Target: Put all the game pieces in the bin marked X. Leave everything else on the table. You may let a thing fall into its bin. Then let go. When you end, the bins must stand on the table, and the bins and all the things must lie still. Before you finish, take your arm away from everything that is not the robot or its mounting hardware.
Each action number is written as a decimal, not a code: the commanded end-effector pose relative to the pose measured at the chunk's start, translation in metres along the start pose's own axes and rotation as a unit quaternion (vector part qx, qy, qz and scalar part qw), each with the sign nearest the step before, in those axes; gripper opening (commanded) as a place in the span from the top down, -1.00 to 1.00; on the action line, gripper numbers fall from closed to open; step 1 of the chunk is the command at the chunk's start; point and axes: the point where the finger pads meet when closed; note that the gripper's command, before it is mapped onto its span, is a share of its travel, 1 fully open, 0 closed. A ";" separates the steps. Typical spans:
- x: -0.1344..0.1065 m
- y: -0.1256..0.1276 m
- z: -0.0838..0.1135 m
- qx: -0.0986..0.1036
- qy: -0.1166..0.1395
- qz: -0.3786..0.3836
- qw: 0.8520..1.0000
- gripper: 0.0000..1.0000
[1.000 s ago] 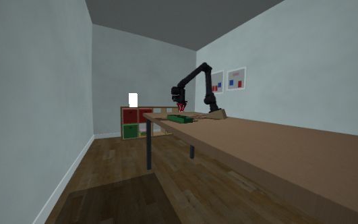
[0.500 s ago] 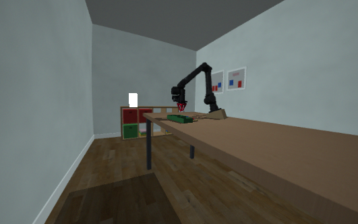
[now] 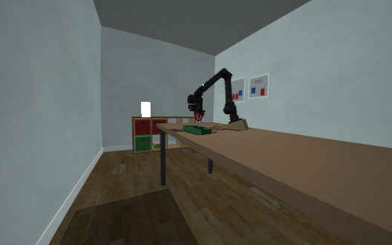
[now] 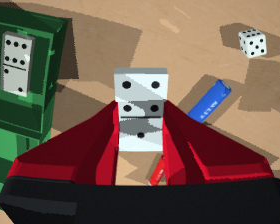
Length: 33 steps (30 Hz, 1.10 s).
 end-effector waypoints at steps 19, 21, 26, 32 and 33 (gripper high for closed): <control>0.009 0.033 0.014 0.015 -0.009 -0.003 1.000 0.61; 0.009 0.045 0.014 0.016 -0.009 -0.028 0.999 0.61; 0.010 0.075 0.014 0.014 -0.005 -0.122 0.992 0.61; 0.011 0.099 0.014 0.017 -0.006 -0.158 0.987 0.61; 0.011 0.105 0.015 0.017 -0.006 -0.158 0.987 0.61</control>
Point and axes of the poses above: the point where the finger pads meet when closed, its own z axis back along the fingers, its own y axis across the jaws, x = y × z
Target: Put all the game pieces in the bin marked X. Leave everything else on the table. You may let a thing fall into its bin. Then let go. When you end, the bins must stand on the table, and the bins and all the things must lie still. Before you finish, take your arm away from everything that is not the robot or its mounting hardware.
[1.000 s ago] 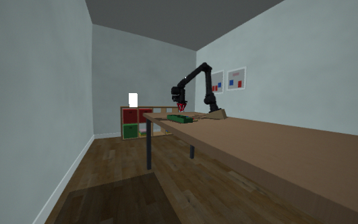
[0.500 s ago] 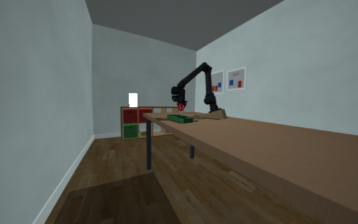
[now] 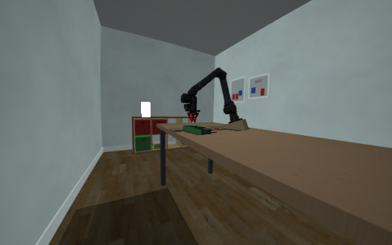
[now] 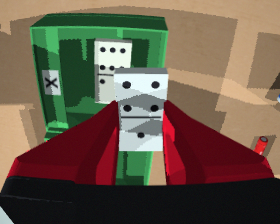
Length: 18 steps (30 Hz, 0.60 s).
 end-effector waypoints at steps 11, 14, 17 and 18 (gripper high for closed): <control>0.005 0.023 0.011 0.005 -0.005 -0.047 0.999 0.61; 0.008 0.032 0.017 0.014 -0.006 -0.050 0.999 0.61; 0.002 0.024 0.000 -0.004 -0.004 -0.044 0.999 0.61; 0.003 0.022 0.001 -0.003 -0.004 -0.044 0.999 0.61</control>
Point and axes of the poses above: the point where the finger pads meet when closed, its own z axis back along the fingers, its own y axis across the jaws, x = y × z
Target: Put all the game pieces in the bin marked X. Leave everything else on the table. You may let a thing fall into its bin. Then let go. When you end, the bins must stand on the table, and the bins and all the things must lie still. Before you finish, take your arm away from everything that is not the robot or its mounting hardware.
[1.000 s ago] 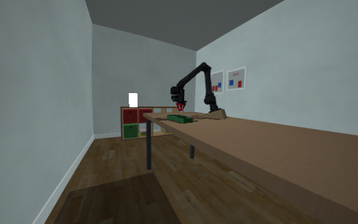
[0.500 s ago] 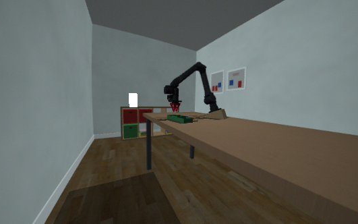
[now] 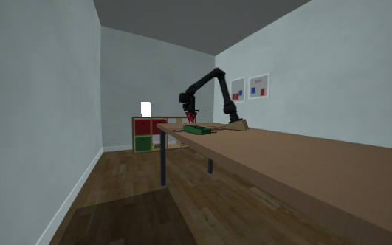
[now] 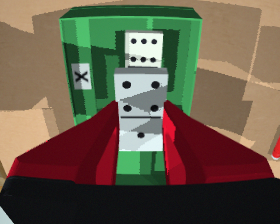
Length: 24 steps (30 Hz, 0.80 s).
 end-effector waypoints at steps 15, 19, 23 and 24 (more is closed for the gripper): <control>0.014 0.009 0.006 0.014 -0.004 -0.010 1.000 0.61; 0.014 0.011 0.005 0.014 -0.004 -0.011 1.000 0.61; 0.009 0.001 -0.014 -0.001 -0.002 -0.005 1.000 0.61; 0.009 0.000 -0.016 -0.001 -0.002 -0.005 1.000 0.61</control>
Point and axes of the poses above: the point where the finger pads meet when closed, its own z axis back along the fingers, its own y axis across the jaws, x = y × z
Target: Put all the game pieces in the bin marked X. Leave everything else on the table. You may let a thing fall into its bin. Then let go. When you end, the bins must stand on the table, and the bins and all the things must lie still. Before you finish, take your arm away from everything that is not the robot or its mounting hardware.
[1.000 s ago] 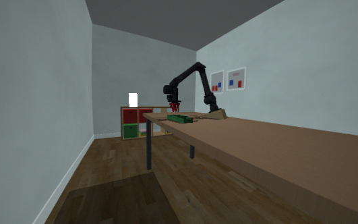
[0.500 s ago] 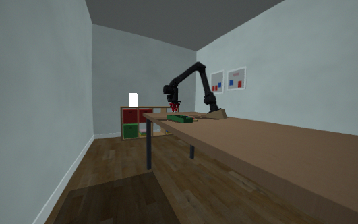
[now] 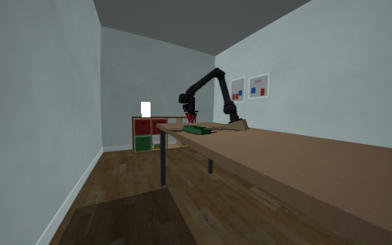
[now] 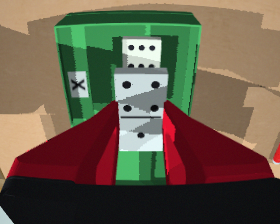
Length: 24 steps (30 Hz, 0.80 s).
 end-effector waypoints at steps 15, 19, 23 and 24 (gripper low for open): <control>0.006 0.001 -0.036 -0.001 -0.001 -0.001 1.000 0.61; 0.011 0.017 -0.029 0.015 -0.003 -0.006 1.000 0.61; 0.015 0.024 -0.019 0.028 -0.005 -0.010 1.000 0.61; 0.014 0.023 -0.021 0.025 -0.004 -0.010 1.000 0.61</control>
Point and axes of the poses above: the point where the finger pads meet when closed, its own z axis back along the fingers, its own y axis across the jaws, x = y × z
